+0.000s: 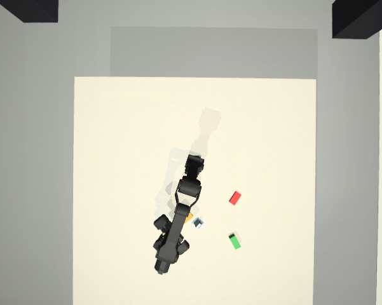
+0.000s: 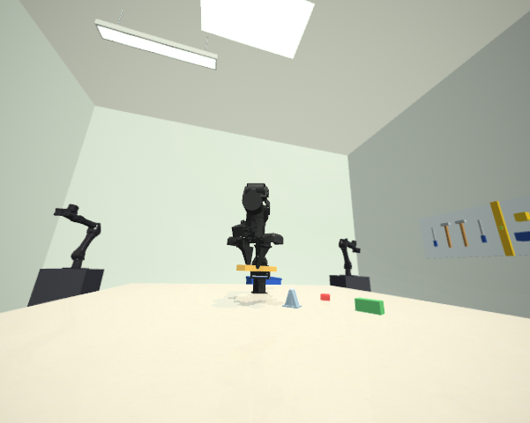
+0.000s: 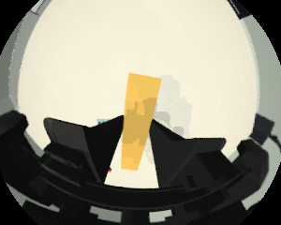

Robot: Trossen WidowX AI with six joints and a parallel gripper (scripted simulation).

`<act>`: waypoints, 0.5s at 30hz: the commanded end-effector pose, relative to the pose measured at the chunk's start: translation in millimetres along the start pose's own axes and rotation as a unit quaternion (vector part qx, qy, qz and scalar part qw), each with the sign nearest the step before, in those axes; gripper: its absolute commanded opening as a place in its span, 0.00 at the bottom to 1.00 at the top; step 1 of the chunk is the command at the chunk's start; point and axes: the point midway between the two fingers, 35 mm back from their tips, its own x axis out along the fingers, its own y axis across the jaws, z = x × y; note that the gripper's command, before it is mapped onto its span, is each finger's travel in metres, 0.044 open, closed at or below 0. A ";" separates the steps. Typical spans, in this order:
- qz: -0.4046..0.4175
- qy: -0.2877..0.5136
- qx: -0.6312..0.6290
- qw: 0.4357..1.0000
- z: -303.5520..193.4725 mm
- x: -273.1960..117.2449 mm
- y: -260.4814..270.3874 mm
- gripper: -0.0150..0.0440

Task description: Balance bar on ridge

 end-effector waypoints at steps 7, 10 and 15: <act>0.000 0.000 0.165 0.986 -11.9 -2.4 22.0 0.25; 0.000 0.000 0.224 0.975 -16.5 -2.6 29.0 0.25; 0.001 0.001 0.320 0.947 -25.0 -2.8 39.7 0.25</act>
